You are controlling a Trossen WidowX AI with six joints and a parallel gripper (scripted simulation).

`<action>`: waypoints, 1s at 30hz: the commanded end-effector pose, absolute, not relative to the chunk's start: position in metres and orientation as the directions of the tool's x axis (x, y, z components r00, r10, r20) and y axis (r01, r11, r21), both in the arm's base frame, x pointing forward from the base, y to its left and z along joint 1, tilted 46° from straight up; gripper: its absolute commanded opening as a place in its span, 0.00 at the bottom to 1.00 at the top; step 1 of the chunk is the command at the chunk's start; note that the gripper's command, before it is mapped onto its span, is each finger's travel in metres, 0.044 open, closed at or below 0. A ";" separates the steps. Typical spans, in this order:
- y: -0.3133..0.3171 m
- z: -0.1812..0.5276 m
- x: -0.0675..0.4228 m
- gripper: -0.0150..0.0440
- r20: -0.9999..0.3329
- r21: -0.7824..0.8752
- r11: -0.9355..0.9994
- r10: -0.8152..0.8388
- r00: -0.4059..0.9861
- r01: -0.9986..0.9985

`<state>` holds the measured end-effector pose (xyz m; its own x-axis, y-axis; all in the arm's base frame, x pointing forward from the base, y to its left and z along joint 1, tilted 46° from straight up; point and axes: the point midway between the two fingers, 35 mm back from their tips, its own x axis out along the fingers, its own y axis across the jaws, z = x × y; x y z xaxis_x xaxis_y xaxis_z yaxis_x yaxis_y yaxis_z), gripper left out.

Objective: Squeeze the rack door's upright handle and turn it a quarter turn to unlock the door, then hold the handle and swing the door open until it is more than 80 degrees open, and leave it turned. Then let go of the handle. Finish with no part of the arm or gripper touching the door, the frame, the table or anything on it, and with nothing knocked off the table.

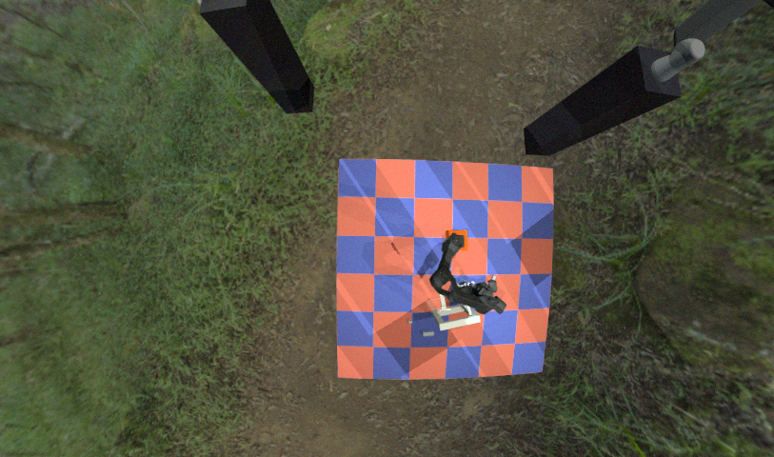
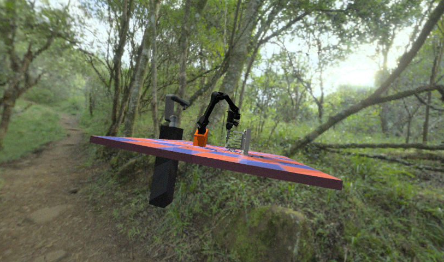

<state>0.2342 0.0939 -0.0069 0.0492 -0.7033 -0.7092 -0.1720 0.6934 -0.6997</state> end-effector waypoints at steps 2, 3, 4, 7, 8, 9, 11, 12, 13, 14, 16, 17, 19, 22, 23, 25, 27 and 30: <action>0.101 -0.015 0.236 0.30 -0.710 -0.704 0.706 -0.703 0.048 -0.073; 0.103 -0.016 0.236 0.30 -0.710 -0.704 0.708 -0.703 0.048 -0.055; 0.105 -0.018 0.237 0.30 -0.710 -0.704 0.709 -0.703 0.048 -0.038; 0.109 -0.022 0.237 0.30 -0.710 -0.703 0.711 -0.702 0.048 0.006; 0.110 -0.023 0.237 0.30 -0.710 -0.703 0.711 -0.702 0.048 0.013; 0.110 -0.023 0.238 0.30 -0.710 -0.703 0.711 -0.702 0.048 0.016; 0.110 -0.023 0.238 0.30 -0.710 -0.703 0.711 -0.702 0.048 0.016; 0.110 -0.023 0.238 0.30 -0.710 -0.703 0.711 -0.702 0.048 0.016; 0.110 -0.023 0.238 0.30 -0.710 -0.703 0.711 -0.702 0.048 0.016; 0.110 -0.023 0.238 0.30 -0.710 -0.703 0.711 -0.702 0.048 0.016; 0.110 -0.023 0.238 0.30 -0.710 -0.703 0.711 -0.702 0.048 0.016; 0.110 -0.023 0.238 0.30 -0.710 -0.703 0.711 -0.702 0.048 0.016; 0.110 -0.023 0.238 0.30 -0.710 -0.703 0.711 -0.702 0.048 0.016; 0.110 -0.023 0.238 0.30 -0.710 -0.703 0.711 -0.702 0.048 0.016; 0.110 -0.023 0.238 0.30 -0.710 -0.703 0.711 -0.702 0.048 0.016; 0.110 -0.023 0.238 0.39 -0.710 -0.703 0.711 -0.702 0.048 0.016; 0.110 -0.023 0.238 0.47 -0.710 -0.703 0.711 -0.702 0.048 0.016; 0.110 -0.023 0.238 0.61 -0.710 -0.703 0.711 -0.702 0.048 0.016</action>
